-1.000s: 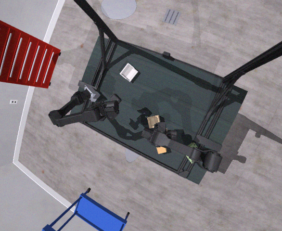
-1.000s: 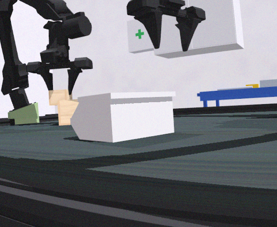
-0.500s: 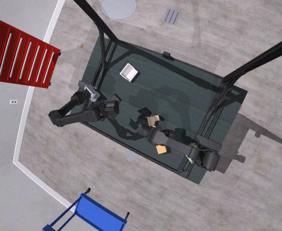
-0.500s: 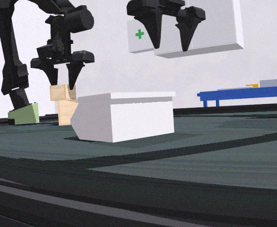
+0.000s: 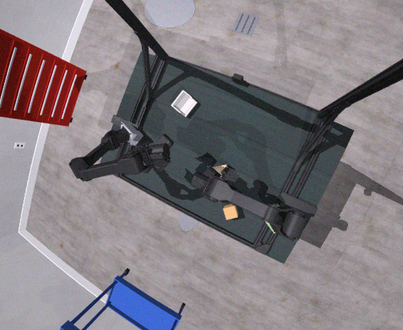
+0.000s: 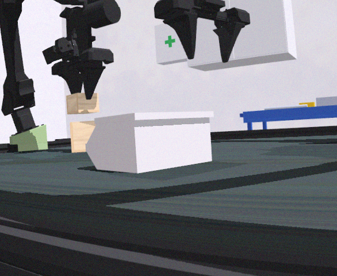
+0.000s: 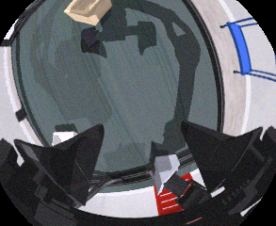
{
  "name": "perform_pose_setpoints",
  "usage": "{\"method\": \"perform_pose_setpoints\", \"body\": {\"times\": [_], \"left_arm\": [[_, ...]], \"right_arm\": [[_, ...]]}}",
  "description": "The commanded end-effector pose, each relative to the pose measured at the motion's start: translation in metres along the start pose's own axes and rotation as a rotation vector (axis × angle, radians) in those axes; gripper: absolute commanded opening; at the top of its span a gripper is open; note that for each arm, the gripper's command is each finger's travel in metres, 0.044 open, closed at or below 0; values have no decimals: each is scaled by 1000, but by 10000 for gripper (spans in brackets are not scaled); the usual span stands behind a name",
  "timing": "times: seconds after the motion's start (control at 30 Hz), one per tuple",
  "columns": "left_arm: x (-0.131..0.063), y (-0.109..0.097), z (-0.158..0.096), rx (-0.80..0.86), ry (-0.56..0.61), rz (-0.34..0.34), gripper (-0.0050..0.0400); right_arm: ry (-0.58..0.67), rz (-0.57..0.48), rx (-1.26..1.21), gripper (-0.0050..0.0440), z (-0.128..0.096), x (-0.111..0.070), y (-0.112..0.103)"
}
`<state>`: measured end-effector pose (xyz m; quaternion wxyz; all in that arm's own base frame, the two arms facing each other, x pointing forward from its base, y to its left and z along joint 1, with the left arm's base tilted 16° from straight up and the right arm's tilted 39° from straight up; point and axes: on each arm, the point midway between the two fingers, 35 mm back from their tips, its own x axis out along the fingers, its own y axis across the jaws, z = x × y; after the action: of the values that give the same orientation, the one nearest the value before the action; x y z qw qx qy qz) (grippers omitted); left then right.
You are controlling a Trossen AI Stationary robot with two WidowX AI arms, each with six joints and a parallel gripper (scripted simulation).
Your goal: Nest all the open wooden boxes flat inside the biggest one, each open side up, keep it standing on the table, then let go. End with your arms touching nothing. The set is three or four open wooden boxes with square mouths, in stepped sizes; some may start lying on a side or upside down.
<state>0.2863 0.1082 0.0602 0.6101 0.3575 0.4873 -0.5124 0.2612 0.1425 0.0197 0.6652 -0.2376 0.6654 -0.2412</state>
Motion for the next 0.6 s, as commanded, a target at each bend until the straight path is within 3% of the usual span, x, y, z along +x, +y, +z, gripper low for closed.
{"method": "perform_pose_setpoints", "body": {"times": [0.0, 0.57], "left_arm": [[-3, 14, 2, 173, -4, -4, 0], [-18, 46, 8, 671, -2, 0, 0]], "right_arm": [[0, 0, 0, 400, 0, 0, 0], [0, 0, 0, 400, 0, 0, 0]]}}
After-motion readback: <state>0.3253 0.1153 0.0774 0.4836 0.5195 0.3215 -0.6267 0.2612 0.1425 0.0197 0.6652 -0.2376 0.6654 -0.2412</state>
